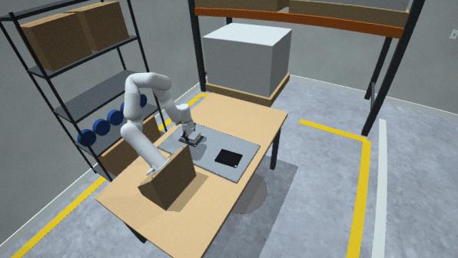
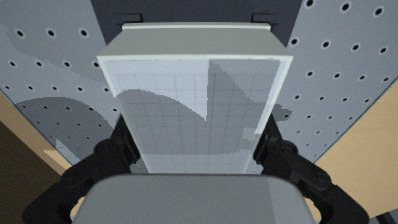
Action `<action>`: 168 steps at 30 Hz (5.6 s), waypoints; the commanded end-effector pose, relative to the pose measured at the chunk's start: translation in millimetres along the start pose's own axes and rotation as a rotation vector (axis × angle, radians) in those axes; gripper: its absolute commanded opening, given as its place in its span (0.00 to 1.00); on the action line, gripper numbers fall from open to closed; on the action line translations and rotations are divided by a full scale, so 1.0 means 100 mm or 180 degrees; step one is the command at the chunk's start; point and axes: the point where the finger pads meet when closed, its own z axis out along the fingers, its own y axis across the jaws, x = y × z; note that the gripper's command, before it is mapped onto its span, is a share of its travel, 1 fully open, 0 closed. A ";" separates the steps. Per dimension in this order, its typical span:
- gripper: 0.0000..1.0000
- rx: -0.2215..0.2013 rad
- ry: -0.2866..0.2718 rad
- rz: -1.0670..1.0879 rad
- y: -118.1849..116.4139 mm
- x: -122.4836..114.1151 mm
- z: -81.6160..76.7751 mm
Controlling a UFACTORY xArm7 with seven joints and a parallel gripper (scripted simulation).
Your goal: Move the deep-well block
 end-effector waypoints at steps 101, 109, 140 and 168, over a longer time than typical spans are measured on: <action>0.00 -0.0012 -0.0004 0.0003 0.02 -0.01 -0.45; 0.00 -0.0012 -0.0004 0.0003 0.02 -0.01 -0.58; 0.00 -0.0012 -0.0004 0.0003 0.01 -0.01 -0.89; 0.00 -0.0012 -0.0006 -0.0157 -0.10 -0.73 -0.89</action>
